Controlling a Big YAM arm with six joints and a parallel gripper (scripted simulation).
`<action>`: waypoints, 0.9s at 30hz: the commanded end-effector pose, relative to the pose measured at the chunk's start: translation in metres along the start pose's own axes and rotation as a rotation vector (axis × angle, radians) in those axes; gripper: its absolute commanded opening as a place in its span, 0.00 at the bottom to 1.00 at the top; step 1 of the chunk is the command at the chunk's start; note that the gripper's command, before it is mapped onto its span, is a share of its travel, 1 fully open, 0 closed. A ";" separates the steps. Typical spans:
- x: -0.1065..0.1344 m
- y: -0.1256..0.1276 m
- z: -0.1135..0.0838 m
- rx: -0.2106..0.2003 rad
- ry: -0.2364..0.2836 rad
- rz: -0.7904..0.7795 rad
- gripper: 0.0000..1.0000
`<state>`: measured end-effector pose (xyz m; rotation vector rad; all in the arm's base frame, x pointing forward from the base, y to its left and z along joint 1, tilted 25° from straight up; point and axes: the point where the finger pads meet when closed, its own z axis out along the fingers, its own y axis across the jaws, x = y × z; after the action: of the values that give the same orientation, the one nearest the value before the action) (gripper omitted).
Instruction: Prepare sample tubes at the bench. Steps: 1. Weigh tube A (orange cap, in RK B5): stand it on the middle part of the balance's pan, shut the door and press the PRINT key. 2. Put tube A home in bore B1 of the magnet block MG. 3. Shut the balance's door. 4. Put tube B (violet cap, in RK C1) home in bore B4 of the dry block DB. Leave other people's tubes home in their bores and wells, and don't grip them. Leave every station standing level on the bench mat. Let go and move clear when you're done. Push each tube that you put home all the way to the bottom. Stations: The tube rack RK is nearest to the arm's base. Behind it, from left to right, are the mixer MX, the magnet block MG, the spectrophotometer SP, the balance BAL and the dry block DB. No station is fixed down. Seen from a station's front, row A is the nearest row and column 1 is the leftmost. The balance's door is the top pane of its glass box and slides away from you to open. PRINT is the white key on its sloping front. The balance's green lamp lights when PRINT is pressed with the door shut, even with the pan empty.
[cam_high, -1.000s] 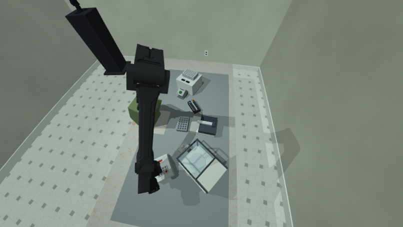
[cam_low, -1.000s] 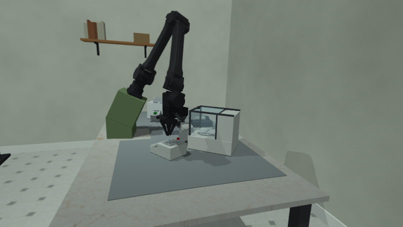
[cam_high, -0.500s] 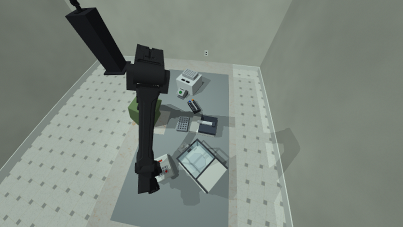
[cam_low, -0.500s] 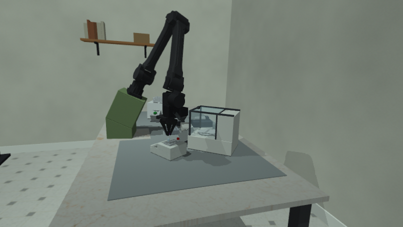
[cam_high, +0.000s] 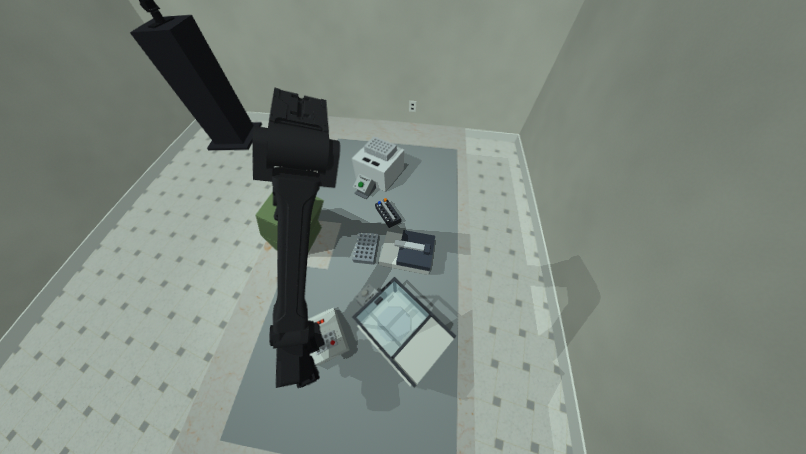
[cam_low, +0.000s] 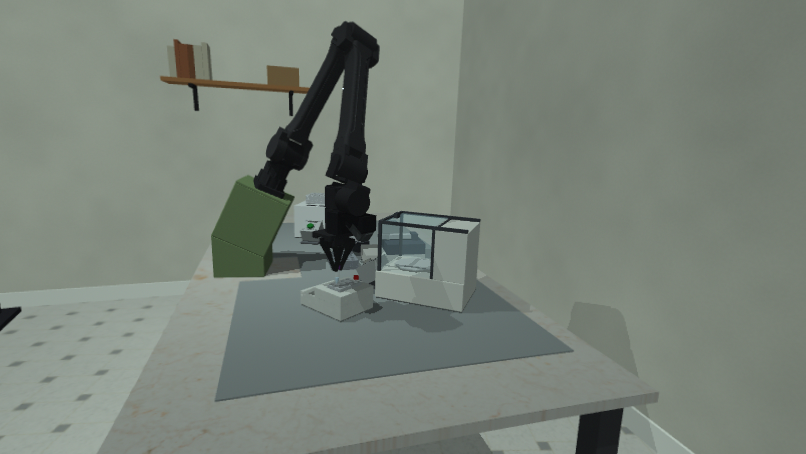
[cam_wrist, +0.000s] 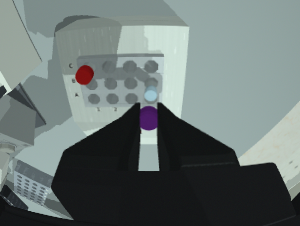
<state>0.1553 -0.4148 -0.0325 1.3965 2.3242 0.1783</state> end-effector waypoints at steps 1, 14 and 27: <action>-0.008 -0.001 -0.004 0.007 -0.019 -0.006 0.09; -0.007 -0.001 -0.004 0.007 -0.019 -0.006 0.09; -0.007 0.000 -0.004 0.007 -0.019 -0.006 0.09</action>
<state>0.1552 -0.4140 -0.0332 1.3963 2.3236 0.1772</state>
